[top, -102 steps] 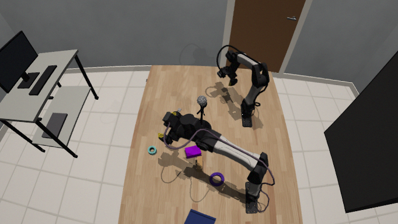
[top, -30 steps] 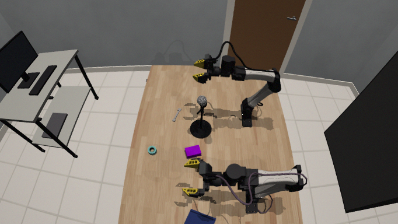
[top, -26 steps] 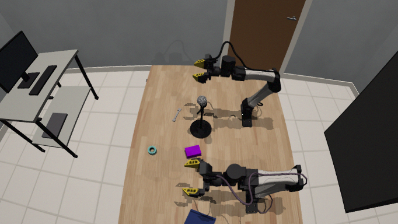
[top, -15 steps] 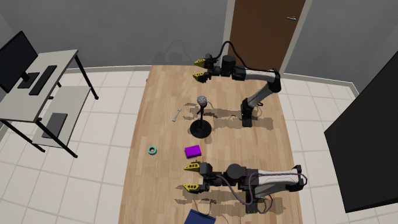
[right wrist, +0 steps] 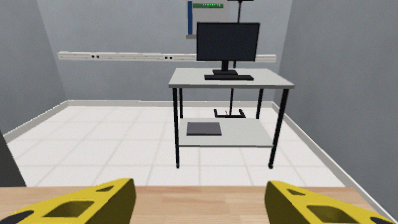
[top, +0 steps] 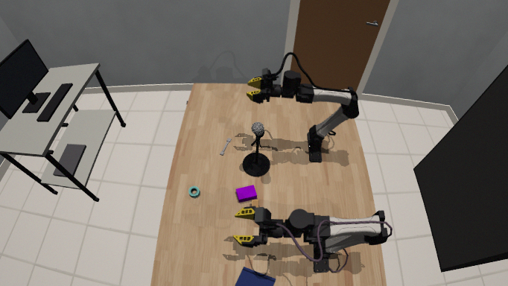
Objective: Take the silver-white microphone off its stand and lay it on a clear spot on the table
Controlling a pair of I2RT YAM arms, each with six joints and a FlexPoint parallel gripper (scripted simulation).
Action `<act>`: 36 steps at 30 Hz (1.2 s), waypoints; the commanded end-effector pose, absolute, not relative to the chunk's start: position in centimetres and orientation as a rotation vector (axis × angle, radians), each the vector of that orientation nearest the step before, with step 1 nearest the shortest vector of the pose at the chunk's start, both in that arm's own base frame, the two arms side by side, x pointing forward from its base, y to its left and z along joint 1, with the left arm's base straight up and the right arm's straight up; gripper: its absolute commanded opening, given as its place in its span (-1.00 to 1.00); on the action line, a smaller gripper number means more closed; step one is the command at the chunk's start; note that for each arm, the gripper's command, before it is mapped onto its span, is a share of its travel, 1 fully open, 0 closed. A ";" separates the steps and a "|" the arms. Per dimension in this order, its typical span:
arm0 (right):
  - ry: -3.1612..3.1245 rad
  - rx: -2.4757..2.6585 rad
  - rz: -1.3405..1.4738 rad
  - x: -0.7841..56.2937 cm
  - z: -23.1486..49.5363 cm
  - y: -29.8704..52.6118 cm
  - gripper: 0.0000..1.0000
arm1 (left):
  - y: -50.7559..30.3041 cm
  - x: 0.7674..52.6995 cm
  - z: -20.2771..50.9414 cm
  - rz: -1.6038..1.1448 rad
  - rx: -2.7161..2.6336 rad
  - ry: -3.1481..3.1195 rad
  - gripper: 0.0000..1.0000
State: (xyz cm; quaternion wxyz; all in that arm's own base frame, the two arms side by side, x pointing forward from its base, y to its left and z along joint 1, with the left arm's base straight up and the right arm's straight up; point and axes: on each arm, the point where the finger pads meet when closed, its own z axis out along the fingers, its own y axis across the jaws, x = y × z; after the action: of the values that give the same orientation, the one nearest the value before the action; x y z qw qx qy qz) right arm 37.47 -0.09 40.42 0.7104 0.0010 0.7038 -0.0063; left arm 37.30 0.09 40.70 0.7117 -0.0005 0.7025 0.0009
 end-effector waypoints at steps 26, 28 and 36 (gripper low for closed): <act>1.528 -0.006 -0.019 37.0 42.1 -0.1 0.36 | -11.3 41.4 41.2 -0.326 0.403 1.467 0.36; 1.528 -0.006 -0.019 37.0 42.1 -0.1 0.36 | -12.7 41.7 40.8 -0.365 0.448 1.460 0.36; 1.528 -0.006 -0.019 37.0 42.1 -0.1 0.36 | -18.2 42.4 38.9 -0.520 0.624 1.427 0.36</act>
State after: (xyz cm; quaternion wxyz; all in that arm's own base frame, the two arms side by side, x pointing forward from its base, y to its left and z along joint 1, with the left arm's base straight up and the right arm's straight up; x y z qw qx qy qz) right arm 37.47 -0.09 40.42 0.7104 0.0010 0.7038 -0.0063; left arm 42.71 -15.65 36.16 0.6628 0.2309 0.6830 -0.2023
